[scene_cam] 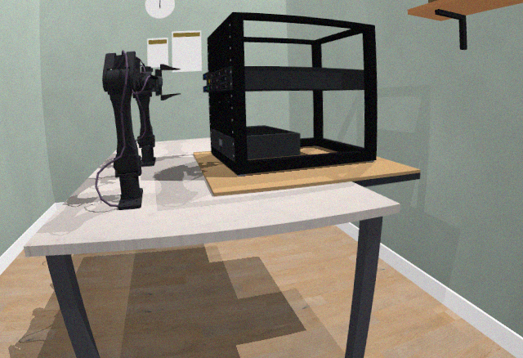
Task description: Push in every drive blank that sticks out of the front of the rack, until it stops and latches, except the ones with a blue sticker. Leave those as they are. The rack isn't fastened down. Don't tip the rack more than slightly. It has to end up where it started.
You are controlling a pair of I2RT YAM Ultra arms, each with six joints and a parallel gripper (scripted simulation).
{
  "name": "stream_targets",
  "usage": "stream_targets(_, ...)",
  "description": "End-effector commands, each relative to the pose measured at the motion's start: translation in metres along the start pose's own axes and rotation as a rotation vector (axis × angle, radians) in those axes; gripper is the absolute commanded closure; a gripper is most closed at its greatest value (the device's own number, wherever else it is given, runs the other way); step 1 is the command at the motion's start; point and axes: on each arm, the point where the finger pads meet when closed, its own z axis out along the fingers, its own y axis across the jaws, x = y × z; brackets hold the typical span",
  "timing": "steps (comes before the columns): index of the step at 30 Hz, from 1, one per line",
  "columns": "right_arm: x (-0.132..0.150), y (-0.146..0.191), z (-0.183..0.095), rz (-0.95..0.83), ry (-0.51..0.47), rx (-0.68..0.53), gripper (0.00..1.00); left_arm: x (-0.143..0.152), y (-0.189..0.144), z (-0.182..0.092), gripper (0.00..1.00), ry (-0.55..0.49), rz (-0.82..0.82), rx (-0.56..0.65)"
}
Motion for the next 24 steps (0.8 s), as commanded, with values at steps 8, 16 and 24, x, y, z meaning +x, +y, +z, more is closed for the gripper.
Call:
stream_targets(8,-0.0123,0.0066,-0.0068,-0.021,0.015,-0.009,0.0,-0.0164,0.0035,-0.0074,0.0,-0.032,0.009,-0.015)
stream_targets(16,-0.0124,0.0066,-0.0067,-0.021,0.014,-0.009,0.0,-0.0164,0.0035,-0.0074,0.0,-0.032,0.009,-0.015)
stream_targets(24,-0.0124,0.0066,-0.0067,-0.021,0.014,-0.009,0.0,-0.0164,0.0035,-0.0074,0.0,-0.032,0.009,-0.015)
